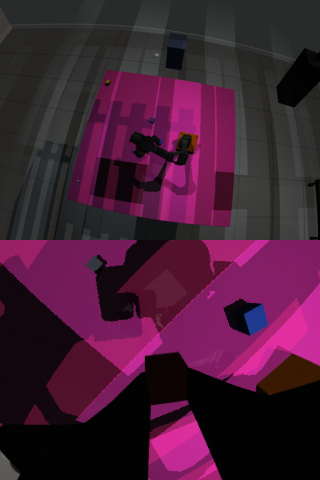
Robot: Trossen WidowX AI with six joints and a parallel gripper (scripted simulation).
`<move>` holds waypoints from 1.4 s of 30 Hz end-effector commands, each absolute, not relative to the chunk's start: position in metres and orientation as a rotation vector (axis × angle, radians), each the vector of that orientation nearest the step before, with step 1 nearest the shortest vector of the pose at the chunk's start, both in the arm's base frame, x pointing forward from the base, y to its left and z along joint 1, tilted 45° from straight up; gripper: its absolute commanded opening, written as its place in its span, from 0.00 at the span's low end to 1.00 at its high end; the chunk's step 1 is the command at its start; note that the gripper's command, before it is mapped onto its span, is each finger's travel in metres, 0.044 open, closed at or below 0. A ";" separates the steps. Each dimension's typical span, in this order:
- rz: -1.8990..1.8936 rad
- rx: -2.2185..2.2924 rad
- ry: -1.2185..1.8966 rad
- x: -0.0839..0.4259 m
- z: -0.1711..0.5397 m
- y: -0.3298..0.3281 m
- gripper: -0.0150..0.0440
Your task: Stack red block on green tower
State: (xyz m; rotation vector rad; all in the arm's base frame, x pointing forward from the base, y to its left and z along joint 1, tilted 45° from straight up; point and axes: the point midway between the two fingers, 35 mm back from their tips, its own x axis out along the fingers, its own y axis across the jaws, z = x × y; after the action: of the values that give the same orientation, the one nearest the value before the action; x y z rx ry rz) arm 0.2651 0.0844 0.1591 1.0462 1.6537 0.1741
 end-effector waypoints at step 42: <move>0.171 1.041 1.657 0.370 0.050 0.010 0.25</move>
State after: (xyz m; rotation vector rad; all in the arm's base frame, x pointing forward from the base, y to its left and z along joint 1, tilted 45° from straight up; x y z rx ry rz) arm 0.3715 -0.0010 0.0611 1.0334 1.6415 0.1715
